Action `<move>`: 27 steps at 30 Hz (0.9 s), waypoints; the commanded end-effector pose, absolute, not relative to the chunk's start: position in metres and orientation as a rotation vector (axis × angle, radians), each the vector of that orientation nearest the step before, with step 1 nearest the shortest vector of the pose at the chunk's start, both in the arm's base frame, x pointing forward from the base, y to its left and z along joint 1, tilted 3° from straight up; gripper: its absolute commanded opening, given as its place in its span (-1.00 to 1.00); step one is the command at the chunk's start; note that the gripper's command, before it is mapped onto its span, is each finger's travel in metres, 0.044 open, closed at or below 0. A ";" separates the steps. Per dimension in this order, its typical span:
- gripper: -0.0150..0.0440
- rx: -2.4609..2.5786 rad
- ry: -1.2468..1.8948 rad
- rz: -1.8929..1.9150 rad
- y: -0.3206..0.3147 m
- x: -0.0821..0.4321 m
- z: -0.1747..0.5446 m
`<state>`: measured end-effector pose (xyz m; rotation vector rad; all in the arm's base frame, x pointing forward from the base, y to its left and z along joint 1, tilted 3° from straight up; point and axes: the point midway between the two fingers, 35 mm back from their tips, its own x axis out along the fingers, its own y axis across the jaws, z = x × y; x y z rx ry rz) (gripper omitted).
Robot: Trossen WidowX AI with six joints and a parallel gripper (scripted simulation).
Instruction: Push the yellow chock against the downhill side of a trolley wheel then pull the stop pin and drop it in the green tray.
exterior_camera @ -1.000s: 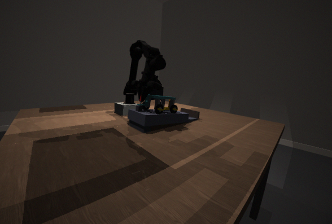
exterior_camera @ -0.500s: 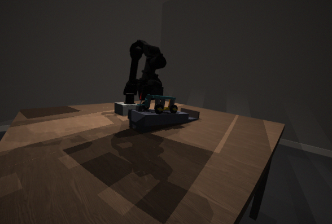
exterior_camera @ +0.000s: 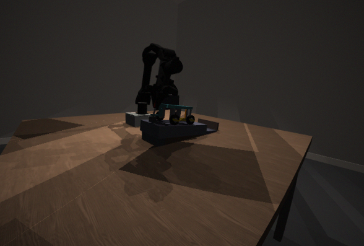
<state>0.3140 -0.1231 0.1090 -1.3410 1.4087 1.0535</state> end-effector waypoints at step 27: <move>-0.49 -1.343 1.410 1.043 -0.121 0.315 0.127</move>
